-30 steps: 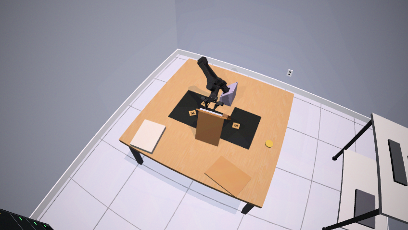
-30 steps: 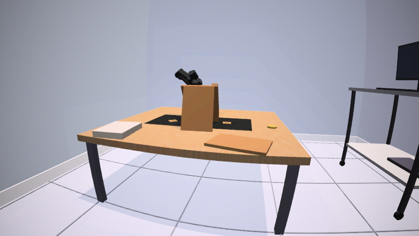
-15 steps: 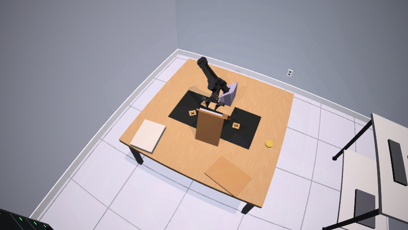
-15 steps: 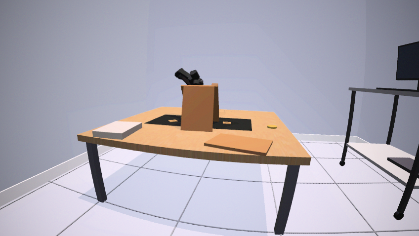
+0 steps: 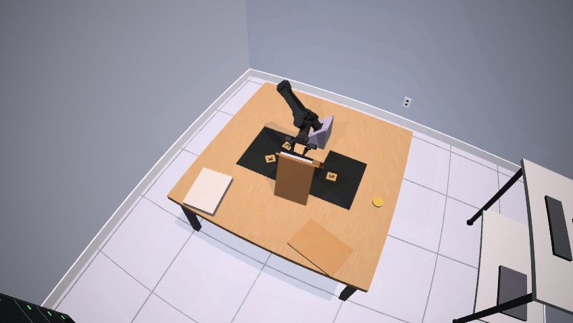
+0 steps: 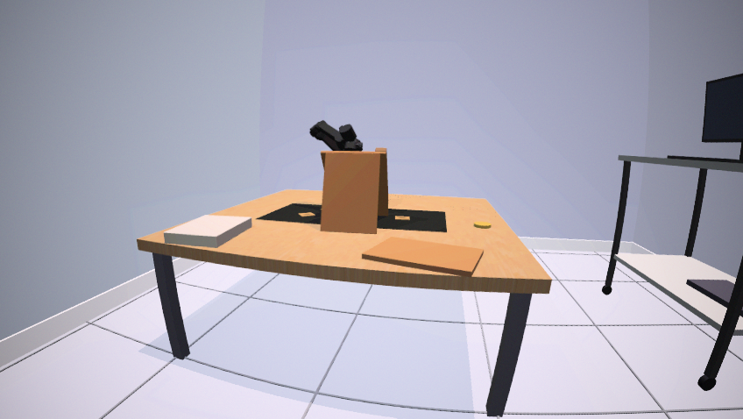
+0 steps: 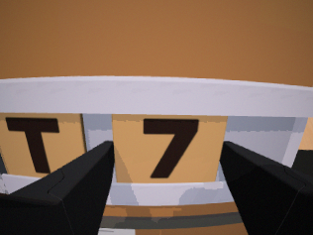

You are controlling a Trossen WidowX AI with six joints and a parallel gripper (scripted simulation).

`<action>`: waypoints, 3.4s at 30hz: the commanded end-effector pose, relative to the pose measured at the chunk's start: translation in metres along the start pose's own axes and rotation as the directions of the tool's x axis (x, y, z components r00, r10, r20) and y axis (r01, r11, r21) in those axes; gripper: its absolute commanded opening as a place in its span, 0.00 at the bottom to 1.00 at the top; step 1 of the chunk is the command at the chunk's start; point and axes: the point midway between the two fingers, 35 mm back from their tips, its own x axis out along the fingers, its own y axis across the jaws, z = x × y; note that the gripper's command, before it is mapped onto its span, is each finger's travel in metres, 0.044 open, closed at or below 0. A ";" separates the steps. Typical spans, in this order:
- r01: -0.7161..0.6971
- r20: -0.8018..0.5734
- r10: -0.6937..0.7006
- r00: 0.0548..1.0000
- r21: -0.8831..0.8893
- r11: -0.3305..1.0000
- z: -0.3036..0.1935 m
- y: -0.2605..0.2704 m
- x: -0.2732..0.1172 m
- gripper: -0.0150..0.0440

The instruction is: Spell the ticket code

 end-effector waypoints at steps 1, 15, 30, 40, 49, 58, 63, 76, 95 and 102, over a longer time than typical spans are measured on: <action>0.002 0.000 -0.002 1.000 0.001 1.000 0.000 0.003 0.000 0.25; -0.001 0.000 0.001 1.000 -0.001 1.000 0.000 0.005 0.000 0.48; 0.001 -0.001 -0.001 1.000 0.001 1.000 0.001 0.006 -0.016 0.75; 0.000 -0.001 0.000 1.000 0.001 1.000 0.000 0.007 -0.021 0.75; 0.000 -0.002 0.000 1.000 0.001 1.000 -0.001 0.009 -0.026 0.75; 0.000 -0.002 0.000 1.000 0.001 1.000 -0.001 0.010 -0.032 0.75; 0.000 -0.002 0.000 1.000 0.001 1.000 -0.002 0.010 -0.035 0.75; -0.001 -0.002 0.001 1.000 0.001 1.000 -0.001 0.009 -0.041 0.75; -0.005 -0.005 0.005 1.000 -0.005 1.000 -0.001 0.009 -0.043 0.35; -0.005 -0.005 0.005 1.000 -0.005 1.000 -0.001 0.009 -0.043 0.25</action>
